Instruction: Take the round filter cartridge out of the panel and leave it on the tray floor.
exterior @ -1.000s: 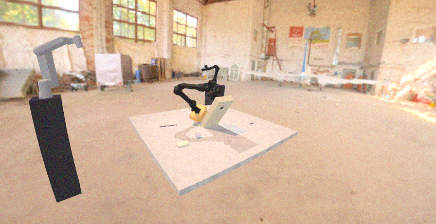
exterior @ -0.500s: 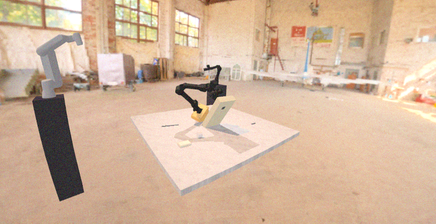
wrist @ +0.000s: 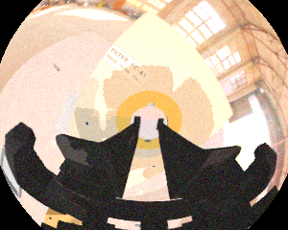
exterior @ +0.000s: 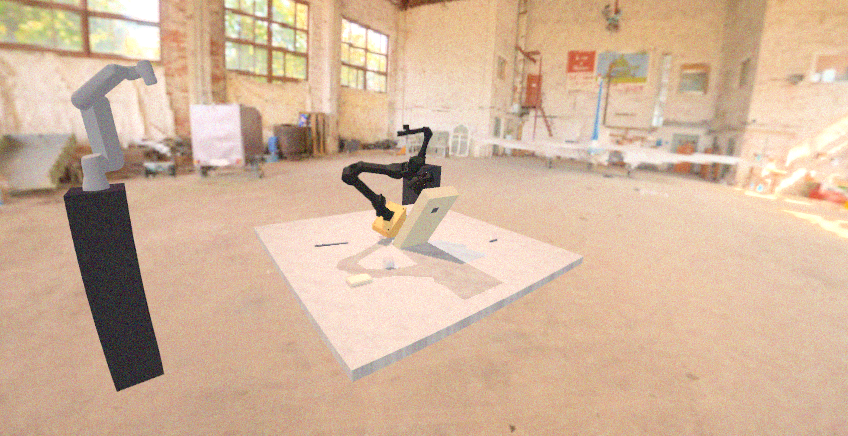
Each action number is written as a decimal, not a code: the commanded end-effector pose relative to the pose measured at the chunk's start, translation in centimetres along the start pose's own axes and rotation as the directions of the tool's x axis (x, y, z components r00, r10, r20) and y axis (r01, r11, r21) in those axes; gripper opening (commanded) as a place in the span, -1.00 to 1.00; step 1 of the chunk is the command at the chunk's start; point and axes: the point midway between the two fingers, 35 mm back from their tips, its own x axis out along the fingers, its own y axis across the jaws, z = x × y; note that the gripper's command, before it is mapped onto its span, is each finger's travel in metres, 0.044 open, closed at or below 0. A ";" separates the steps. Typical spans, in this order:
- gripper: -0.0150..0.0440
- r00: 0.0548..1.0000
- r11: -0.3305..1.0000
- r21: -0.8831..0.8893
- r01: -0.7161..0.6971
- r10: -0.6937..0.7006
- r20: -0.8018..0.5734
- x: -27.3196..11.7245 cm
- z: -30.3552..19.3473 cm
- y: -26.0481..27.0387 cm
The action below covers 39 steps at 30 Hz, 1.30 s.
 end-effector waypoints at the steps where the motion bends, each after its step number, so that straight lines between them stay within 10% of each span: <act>1: -0.12 1.000 1.000 -0.003 -0.002 0.002 -0.001 0.2 -0.1 0.0; 39: -0.12 1.000 1.000 -0.003 -0.002 0.002 -0.001 1.6 -0.1 0.0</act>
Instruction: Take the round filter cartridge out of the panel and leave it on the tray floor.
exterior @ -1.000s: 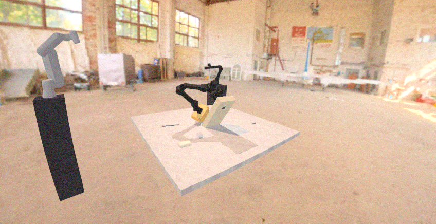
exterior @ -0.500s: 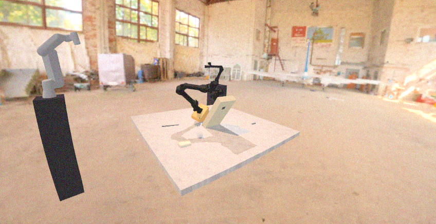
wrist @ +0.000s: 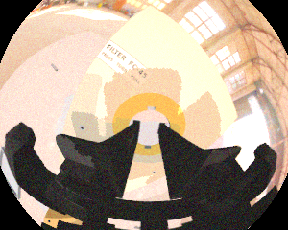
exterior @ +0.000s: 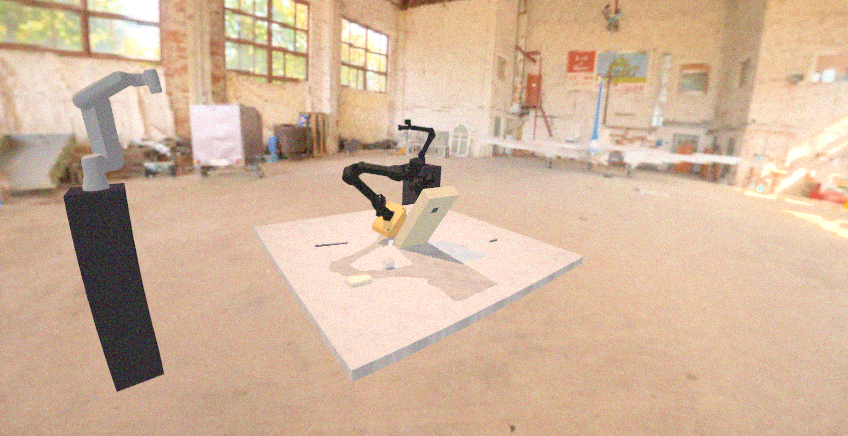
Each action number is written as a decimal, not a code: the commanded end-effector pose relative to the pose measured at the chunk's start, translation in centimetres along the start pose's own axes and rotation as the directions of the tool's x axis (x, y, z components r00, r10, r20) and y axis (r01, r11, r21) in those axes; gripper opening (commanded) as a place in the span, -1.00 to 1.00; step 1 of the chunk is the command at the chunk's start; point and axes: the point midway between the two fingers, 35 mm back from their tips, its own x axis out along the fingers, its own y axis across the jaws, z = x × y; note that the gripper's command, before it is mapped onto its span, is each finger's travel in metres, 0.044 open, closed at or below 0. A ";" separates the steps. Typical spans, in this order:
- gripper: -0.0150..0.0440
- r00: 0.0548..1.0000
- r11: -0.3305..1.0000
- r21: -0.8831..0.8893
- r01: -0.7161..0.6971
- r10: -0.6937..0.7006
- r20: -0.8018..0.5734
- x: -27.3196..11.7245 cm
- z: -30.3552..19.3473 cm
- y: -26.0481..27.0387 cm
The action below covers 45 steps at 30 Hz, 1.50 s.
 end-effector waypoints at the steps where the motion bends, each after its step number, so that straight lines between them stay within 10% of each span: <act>1: -0.12 1.000 1.000 0.002 -0.006 0.006 -0.003 0.5 -0.1 0.0; 21: -0.49 1.000 1.000 0.016 0.000 0.000 0.000 0.2 0.0 0.0; 45: -0.49 1.000 0.681 0.733 -0.002 0.006 -0.003 0.9 -0.1 0.0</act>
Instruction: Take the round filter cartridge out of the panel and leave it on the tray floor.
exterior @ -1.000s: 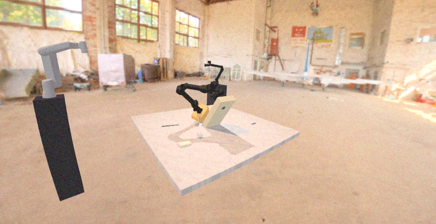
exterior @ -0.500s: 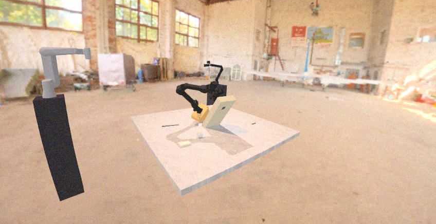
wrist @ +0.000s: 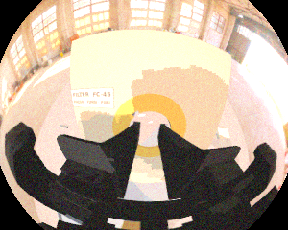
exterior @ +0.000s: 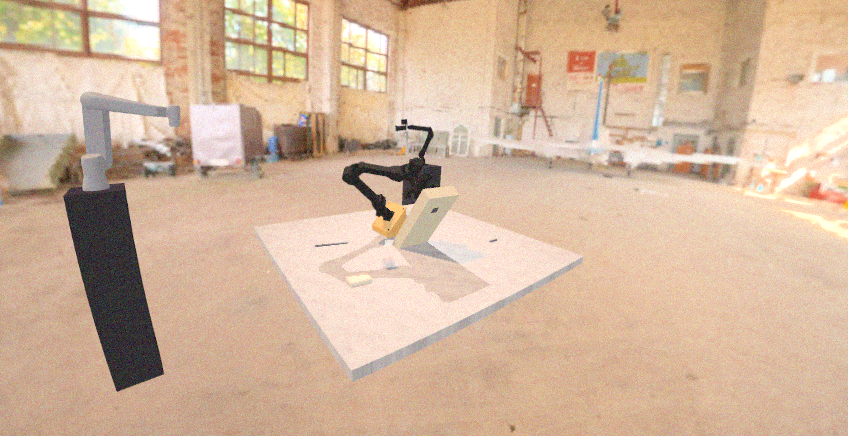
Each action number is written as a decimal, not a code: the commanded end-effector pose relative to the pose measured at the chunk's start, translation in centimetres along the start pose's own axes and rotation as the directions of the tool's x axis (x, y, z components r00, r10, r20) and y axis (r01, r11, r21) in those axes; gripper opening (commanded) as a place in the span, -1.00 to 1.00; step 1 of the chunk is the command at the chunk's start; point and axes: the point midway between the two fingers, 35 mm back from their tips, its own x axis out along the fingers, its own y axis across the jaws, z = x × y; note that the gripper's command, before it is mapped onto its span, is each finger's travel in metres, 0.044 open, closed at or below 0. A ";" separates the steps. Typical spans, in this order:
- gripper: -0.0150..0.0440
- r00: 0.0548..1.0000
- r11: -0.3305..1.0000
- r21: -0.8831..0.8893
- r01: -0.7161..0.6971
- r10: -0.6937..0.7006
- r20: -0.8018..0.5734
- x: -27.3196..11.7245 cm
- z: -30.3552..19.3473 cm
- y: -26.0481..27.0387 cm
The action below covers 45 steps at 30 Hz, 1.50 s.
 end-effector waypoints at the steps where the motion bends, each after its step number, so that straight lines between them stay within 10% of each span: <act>1: -0.49 1.000 0.983 0.183 -0.005 0.007 -0.012 0.7 -0.2 -0.1; 26: -0.49 1.000 0.502 0.865 0.007 0.007 -0.013 0.6 -0.2 -0.1; 45: -0.49 0.999 0.598 0.801 0.013 0.017 -0.029 -5.0 -0.2 0.4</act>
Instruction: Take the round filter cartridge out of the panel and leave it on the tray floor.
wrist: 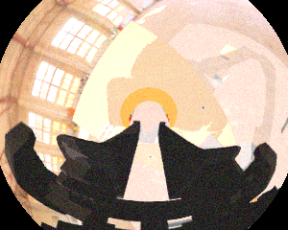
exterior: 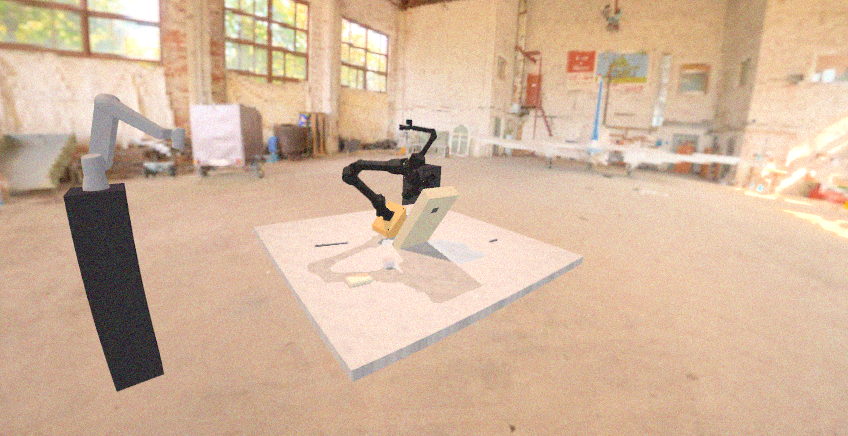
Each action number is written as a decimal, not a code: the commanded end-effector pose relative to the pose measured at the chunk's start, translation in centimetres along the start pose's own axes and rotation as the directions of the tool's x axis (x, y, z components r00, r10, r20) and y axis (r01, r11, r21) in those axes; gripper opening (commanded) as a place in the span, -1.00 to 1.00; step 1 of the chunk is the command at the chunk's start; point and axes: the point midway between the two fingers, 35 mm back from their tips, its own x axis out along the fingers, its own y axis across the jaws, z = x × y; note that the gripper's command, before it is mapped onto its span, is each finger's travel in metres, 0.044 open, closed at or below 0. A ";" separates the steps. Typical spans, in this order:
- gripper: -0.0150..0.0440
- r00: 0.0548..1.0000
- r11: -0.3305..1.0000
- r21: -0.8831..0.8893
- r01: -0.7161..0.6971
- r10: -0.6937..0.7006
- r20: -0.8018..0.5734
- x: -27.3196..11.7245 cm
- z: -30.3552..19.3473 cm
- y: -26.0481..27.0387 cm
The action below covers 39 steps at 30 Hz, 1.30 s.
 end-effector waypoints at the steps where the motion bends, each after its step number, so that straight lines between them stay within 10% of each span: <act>1: -0.49 1.000 0.999 -0.030 -0.015 0.014 -0.012 -2.0 -0.3 0.0; 36: -0.49 1.000 0.998 -0.056 -0.020 0.020 0.000 -2.7 -4.2 -6.7; 39: -0.22 1.000 0.998 -0.068 -0.016 0.016 -0.005 -2.7 -4.0 -6.2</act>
